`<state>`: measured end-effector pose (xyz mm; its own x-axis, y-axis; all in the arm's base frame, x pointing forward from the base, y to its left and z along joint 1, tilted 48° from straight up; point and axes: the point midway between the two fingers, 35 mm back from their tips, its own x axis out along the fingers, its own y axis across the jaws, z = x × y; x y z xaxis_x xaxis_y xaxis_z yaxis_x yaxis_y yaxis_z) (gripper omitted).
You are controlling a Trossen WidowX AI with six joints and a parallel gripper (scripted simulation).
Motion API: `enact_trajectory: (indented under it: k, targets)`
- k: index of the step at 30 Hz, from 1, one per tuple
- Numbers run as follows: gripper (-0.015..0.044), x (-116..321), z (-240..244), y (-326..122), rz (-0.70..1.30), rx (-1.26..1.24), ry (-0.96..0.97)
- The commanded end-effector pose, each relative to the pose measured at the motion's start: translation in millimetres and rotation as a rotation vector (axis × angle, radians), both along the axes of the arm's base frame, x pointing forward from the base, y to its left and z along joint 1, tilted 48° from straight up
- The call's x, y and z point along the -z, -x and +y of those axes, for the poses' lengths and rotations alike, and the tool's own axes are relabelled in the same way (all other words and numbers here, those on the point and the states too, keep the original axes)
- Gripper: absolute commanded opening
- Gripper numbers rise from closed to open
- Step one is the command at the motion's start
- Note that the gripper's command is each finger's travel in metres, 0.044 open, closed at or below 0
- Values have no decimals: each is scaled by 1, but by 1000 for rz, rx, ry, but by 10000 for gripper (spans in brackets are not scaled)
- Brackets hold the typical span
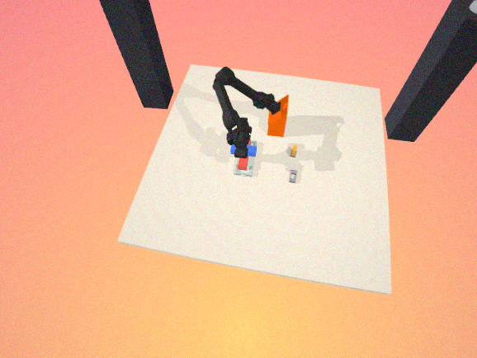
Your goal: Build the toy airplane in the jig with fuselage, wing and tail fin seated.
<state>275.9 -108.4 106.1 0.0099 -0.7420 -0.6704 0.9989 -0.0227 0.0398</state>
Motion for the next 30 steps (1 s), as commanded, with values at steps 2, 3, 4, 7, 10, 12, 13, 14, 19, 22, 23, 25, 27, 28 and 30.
enact_trajectory:
  k: [2, 3, 4, 7, 10, 12, 13, 14, 19, 22, 23, 25, 27, 28, 30]
  targets:
    - [197, 7, -7, 2, 11, -2, 6]
    - [197, 8, -8, 2, 11, -2, 6]
    - [197, 9, -9, 2, 11, -2, 6]
    - [197, 12, -13, 2, 11, -2, 6]
    - [197, 15, -17, 2, 11, -2, 7]
    - [197, 17, -19, 2, 11, -2, 8]
    - [197, 18, -20, 2, 11, -2, 8]
    - [197, 19, -22, 2, 11, -2, 8]
    - [197, 21, -23, 2, 11, -2, 9]
    - [197, 21, -23, 2, 11, -2, 9]
    - [197, 21, -23, 2, 11, -2, 9]
    - [197, 21, -23, 2, 11, -2, 9]
    - [197, 21, -23, 2, 11, -2, 9]
    - [197, 21, -23, 2, 11, -2, 9]
    - [197, 21, -23, 2, 11, -2, 9]
